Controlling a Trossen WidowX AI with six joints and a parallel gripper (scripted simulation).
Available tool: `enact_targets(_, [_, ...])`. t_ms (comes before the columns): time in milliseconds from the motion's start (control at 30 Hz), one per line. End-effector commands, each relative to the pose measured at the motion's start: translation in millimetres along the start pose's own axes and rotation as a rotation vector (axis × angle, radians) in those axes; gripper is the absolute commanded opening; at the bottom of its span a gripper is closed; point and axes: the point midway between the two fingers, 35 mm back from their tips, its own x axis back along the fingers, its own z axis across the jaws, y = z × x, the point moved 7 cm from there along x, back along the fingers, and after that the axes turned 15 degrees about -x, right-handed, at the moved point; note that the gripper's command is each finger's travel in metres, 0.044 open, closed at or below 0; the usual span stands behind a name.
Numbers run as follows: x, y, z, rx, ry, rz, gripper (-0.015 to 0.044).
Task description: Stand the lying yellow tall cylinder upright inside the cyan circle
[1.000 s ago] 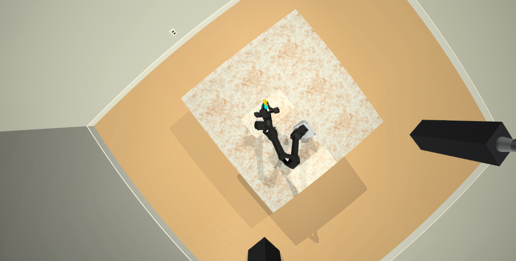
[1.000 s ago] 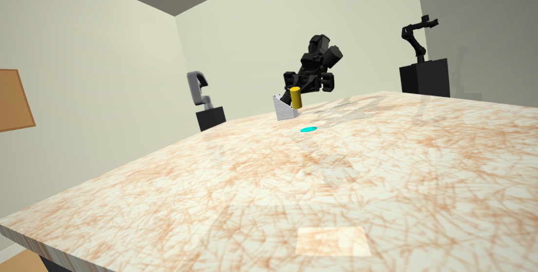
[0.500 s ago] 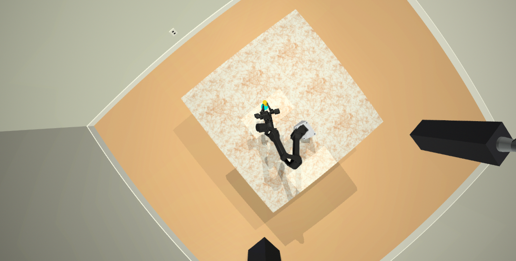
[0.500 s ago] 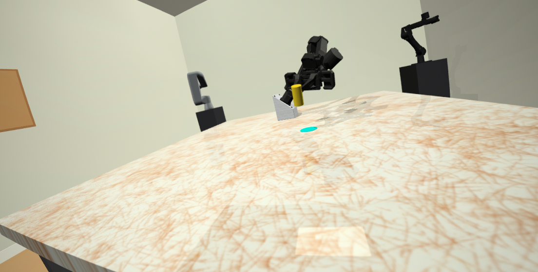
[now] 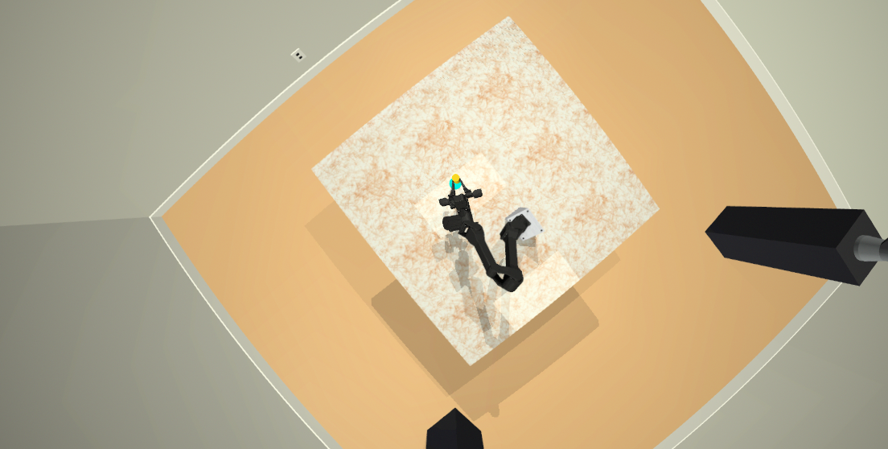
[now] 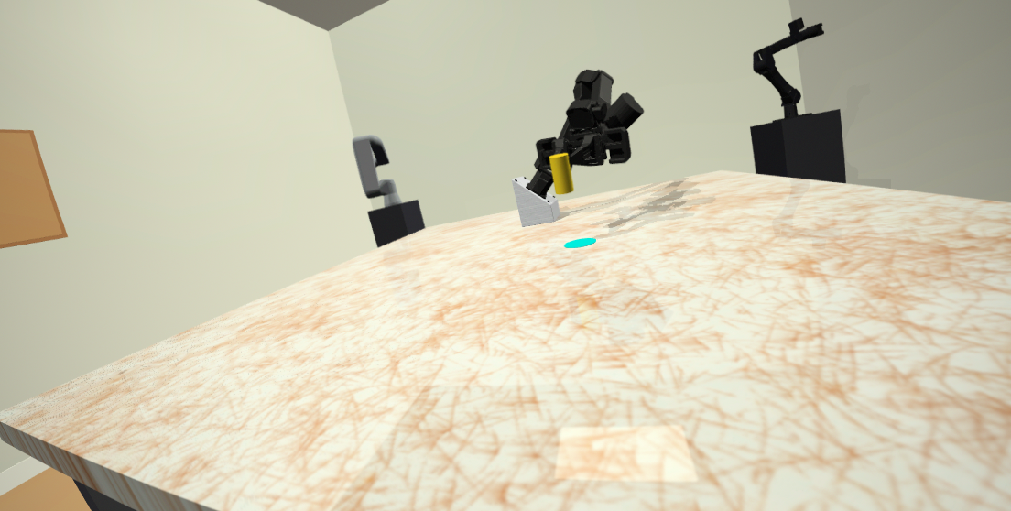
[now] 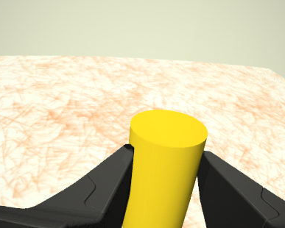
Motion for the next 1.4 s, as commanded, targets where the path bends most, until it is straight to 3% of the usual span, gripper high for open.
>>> enact_targets(0, [3.5, 1.0, -1.0, -0.028, 0.017, -0.028, 0.0105])
enact_targets(1067, [12.4, 0.1, -5.2, -0.106, 0.069, -0.089, 0.0105])
enact_targets(1367, [4.1, -24.5, -6.2, -0.109, 0.064, -0.085, 0.0105])
